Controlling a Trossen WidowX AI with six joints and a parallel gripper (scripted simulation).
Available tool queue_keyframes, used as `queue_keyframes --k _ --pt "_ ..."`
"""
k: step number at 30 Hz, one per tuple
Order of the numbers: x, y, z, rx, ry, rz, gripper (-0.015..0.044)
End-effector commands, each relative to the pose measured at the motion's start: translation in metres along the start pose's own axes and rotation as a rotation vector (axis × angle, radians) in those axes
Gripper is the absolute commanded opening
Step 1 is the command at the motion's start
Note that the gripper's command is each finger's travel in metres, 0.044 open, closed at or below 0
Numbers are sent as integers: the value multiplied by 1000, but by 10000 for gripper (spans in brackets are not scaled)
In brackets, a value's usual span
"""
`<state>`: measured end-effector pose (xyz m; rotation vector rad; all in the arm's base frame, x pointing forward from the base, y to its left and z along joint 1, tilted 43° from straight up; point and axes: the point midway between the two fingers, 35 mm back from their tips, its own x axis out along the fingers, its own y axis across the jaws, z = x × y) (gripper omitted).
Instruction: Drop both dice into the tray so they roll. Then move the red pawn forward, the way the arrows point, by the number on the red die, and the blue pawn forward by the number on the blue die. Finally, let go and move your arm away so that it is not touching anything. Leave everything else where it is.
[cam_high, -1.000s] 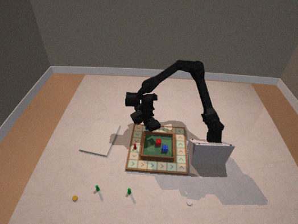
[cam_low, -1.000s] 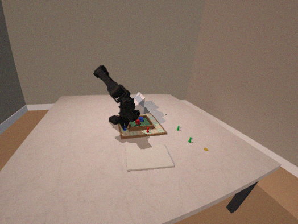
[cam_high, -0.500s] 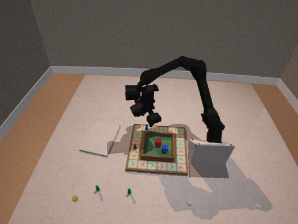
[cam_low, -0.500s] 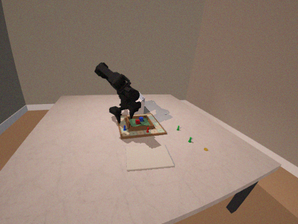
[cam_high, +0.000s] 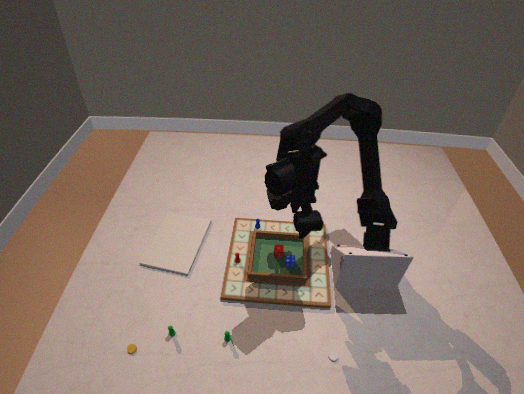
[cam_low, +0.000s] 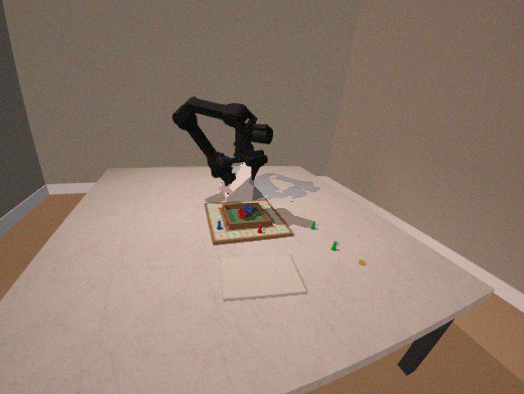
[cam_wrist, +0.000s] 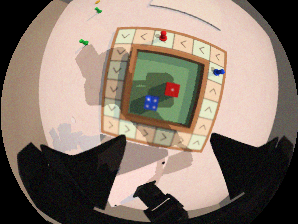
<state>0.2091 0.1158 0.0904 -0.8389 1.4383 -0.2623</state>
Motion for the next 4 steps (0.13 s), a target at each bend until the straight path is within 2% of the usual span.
queue_keyframes --k 1,2,4 --pt "-11 23 -57 174 21 -43 440" --pt "-3 5 -8 25 2 -4 440" --pt "-3 5 -8 25 2 -4 440"
